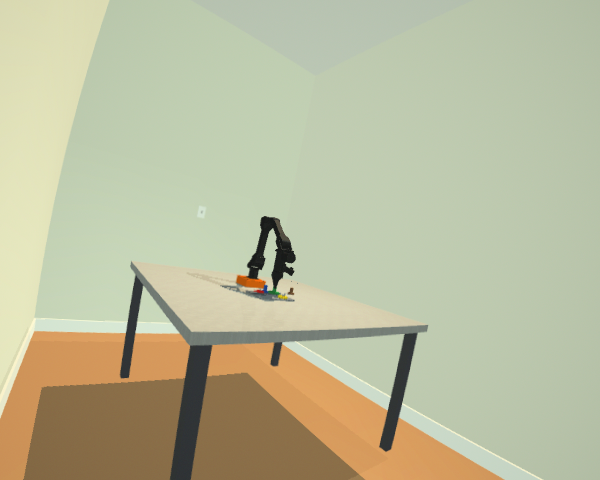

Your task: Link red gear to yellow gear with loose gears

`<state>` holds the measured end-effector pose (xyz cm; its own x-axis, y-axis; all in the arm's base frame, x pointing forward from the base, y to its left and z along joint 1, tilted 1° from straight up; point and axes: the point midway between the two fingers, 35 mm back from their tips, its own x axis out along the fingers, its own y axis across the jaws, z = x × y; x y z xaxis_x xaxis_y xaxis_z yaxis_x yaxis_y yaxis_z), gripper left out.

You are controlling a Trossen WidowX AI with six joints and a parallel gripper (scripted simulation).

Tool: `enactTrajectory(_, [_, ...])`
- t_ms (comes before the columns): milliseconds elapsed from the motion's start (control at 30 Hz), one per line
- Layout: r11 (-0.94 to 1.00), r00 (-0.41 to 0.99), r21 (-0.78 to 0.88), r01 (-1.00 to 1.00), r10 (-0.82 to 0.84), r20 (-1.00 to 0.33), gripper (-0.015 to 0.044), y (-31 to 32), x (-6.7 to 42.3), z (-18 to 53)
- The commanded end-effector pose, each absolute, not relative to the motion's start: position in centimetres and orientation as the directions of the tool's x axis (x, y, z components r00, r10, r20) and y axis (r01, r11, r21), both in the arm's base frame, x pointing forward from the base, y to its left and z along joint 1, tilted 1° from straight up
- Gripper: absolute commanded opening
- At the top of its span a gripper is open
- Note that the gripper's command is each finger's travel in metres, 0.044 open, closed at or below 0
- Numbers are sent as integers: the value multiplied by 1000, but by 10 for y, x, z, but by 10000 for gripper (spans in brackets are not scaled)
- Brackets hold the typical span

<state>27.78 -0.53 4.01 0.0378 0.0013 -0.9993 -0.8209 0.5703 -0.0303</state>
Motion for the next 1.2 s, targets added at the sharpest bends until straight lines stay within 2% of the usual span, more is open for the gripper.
enactTrajectory(0, [618,39,-29,-786,2,-999,0,-5,277,39])
enactTrajectory(200, [674,39,-27,-738,2,-999,0,-6,278,39])
enactTrajectory(367, [637,39,-29,-770,2,-999,131,-6,277,40])
enactTrajectory(400, [622,39,-29,-782,2,-999,140,-6,277,41])
enactTrajectory(833, [557,39,-31,-830,2,-999,140,-6,275,88])
enactTrajectory(933, [607,35,-25,-794,4,-999,219,12,274,81])
enactTrajectory(1167, [792,36,-14,-610,10,-999,402,100,253,79])
